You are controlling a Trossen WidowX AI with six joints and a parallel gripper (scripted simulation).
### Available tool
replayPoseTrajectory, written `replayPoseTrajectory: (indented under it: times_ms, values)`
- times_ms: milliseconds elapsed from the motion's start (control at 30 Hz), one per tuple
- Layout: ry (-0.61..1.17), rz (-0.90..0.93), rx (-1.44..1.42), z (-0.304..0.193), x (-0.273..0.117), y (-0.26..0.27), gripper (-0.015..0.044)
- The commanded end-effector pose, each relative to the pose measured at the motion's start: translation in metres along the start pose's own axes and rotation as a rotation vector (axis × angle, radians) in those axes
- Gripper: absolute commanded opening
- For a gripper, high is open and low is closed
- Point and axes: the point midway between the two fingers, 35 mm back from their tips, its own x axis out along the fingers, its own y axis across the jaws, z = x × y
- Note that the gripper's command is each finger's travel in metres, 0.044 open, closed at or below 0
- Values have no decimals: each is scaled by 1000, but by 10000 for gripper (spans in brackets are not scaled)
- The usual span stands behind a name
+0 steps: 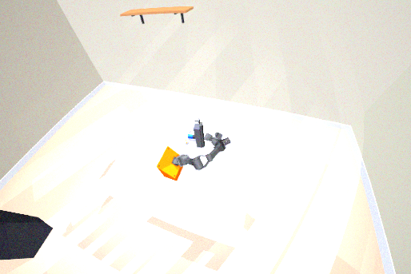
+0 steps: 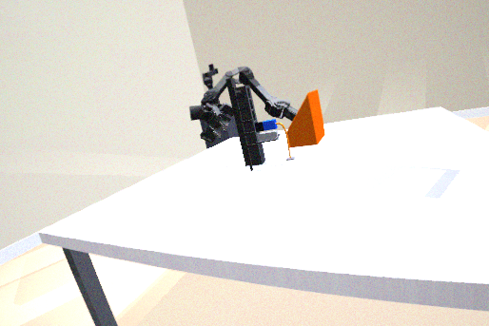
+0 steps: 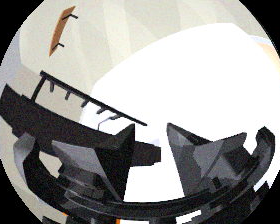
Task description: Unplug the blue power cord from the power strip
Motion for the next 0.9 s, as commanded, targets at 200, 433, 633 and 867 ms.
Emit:
replayPoseTrajectory:
  times_ms: [200, 433, 633, 867]
  values:
    - [-115, -50, 5, 59, 3, 10, 160]
    - [-186, -63, 31, 97, 6, 27, 160]
    - [-250, -61, 60, 128, 8, 46, 160]
    - [-289, -7, 55, 154, 17, 91, 160]
